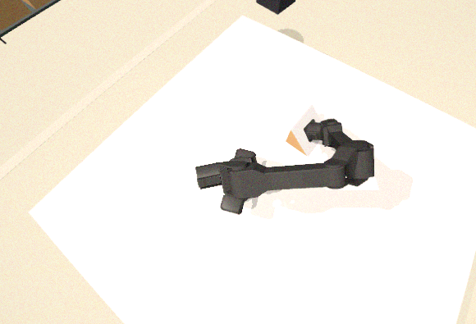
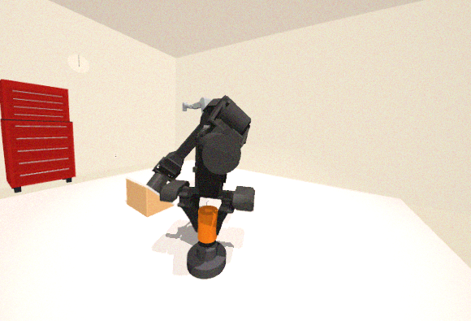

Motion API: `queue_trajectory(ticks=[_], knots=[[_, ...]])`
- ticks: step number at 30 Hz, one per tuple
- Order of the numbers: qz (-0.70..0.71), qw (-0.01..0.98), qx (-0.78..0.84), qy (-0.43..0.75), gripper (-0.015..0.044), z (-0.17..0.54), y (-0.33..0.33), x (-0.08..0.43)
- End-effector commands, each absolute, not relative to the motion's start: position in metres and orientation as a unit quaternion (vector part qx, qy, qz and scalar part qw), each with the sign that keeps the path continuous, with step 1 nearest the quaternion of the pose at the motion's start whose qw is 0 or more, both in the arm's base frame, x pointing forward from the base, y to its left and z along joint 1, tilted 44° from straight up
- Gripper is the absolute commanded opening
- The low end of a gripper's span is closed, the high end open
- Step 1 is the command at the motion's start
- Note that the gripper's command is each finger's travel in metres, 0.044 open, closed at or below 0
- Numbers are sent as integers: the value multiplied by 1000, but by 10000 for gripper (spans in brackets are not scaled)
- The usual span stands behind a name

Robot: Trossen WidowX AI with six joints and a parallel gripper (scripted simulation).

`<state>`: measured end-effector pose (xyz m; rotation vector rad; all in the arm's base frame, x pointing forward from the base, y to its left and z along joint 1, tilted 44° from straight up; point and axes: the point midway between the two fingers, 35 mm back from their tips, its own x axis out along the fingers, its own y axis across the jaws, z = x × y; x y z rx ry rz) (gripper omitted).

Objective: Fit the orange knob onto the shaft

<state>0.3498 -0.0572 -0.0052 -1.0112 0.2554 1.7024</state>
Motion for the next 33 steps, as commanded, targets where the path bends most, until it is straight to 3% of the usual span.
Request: queue_trajectory(ticks=[1,19,33], knots=[[716,543,-425,108,0,-6,-57,349],[716,543,-425,108,0,-2,-60,349],[724,495,-479,32,0,-5,-58,351]])
